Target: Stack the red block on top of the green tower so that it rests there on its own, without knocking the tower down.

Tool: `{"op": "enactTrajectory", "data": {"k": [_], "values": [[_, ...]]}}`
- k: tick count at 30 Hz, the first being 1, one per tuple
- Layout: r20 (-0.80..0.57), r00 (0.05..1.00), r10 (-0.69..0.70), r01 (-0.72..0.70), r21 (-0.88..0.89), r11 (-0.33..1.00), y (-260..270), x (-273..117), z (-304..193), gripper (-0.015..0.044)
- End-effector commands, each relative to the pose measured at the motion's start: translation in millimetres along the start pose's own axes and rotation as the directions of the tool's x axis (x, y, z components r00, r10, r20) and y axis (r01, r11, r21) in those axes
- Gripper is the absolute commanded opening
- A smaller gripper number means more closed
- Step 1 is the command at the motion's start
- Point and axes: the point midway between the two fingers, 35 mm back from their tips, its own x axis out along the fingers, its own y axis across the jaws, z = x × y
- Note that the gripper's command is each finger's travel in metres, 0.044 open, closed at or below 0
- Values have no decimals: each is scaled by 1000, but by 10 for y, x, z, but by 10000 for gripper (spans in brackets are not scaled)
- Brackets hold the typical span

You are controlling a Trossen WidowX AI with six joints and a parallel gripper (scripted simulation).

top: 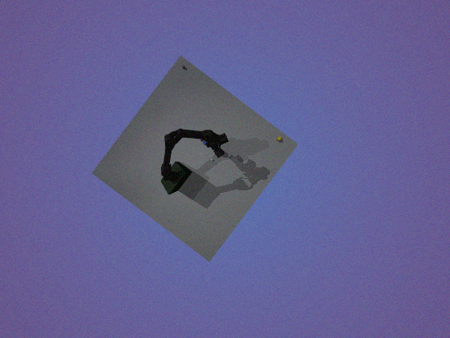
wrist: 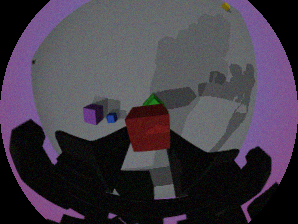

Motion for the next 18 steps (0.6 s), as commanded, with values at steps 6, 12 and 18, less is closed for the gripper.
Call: {"op": "enactTrajectory", "data": {"k": [6,12,18], "values": [[4,1000,-2,2,-5,1000,-111,53,1,0],[4,1000,-2,2,-5,1000,-118,149,-48,0],[3,1000,-1,1,-5,1000,-114,400,-50,0]]}}
